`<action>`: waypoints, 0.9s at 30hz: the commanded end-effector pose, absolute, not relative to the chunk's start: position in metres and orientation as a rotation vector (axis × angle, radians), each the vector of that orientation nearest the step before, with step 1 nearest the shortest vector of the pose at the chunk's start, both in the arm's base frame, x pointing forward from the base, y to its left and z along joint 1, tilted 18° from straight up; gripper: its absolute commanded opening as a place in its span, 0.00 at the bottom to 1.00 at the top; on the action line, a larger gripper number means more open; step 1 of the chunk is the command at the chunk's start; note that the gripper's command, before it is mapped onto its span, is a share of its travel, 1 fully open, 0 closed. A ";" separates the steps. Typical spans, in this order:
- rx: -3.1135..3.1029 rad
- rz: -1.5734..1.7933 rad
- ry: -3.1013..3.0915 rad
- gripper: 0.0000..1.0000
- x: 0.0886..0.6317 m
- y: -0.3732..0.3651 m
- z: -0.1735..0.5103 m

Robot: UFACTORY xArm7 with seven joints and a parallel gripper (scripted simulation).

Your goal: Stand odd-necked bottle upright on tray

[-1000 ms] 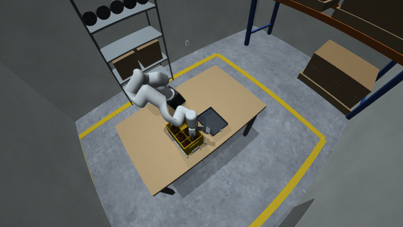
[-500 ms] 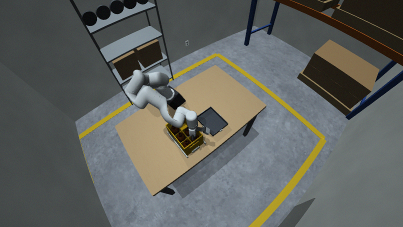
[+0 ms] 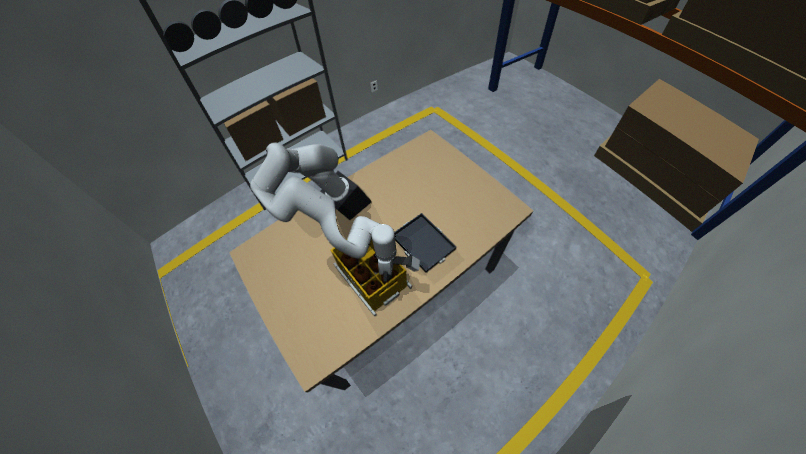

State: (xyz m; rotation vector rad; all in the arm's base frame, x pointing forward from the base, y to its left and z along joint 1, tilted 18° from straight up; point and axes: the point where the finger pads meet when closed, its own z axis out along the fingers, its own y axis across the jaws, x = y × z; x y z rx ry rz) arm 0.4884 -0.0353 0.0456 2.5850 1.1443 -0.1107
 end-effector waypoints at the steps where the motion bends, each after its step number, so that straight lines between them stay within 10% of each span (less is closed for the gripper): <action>1: 2.583 -0.105 1.145 0.65 0.490 -0.036 0.043; 27: 2.583 -0.105 1.145 0.65 0.491 -0.038 0.035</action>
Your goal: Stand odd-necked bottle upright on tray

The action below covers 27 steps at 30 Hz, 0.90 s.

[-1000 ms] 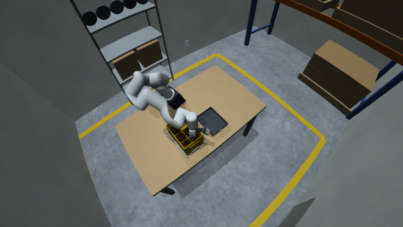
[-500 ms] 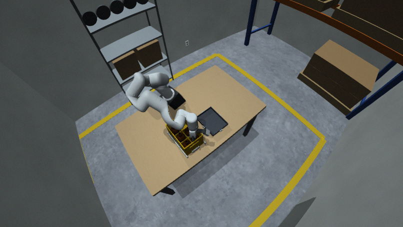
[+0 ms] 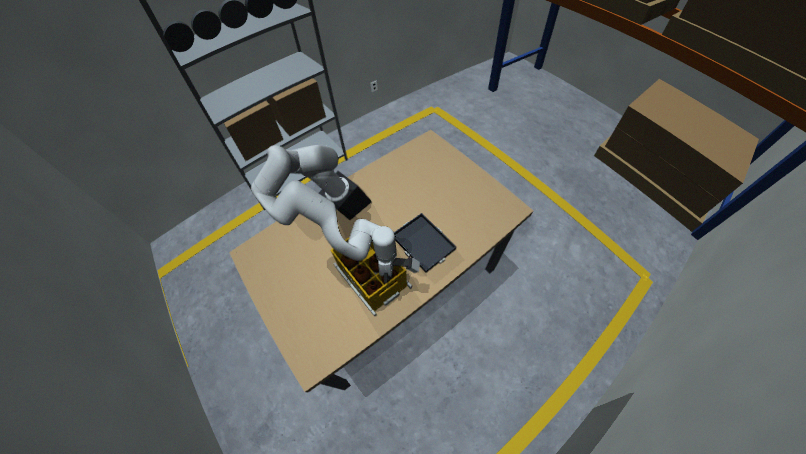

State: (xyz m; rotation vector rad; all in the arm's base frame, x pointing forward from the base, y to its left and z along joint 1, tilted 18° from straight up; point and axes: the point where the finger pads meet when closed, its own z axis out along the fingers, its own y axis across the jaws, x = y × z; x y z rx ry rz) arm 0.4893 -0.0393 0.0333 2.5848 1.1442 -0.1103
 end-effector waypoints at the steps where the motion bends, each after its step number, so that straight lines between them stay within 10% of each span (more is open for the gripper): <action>1: 2.583 -0.105 1.145 0.65 0.491 -0.038 0.035; 7: 2.583 -0.105 1.145 0.65 0.491 -0.038 0.035; 8: 2.583 -0.105 1.145 0.00 0.491 -0.038 0.035; 27: 2.583 -0.105 1.145 0.00 0.491 -0.038 0.035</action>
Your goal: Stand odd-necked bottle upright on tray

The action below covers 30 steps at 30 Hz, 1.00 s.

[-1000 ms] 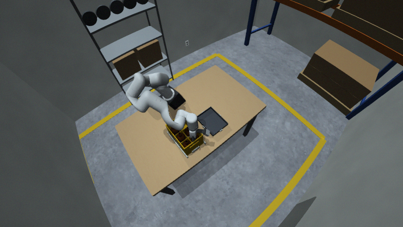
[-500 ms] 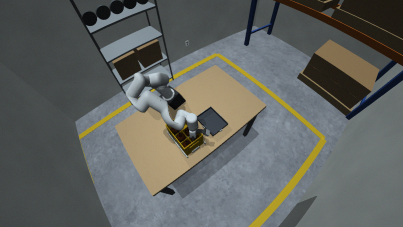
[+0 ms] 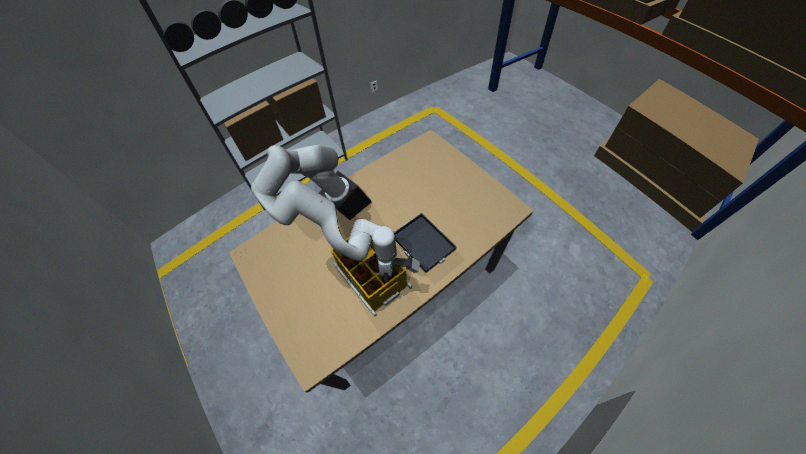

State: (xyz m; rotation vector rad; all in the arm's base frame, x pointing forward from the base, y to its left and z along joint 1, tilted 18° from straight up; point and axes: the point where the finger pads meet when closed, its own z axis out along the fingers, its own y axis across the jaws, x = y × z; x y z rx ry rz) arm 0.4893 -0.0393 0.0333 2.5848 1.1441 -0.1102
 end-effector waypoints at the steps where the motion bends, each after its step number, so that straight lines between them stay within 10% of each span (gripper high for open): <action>1: 2.583 -0.105 1.145 0.00 0.491 -0.038 0.035; 25: 2.583 -0.105 1.145 0.00 0.491 -0.038 0.035; 26: 2.583 -0.105 1.145 0.65 0.491 -0.038 0.035; 30: 2.583 -0.105 1.145 0.65 0.491 -0.038 0.035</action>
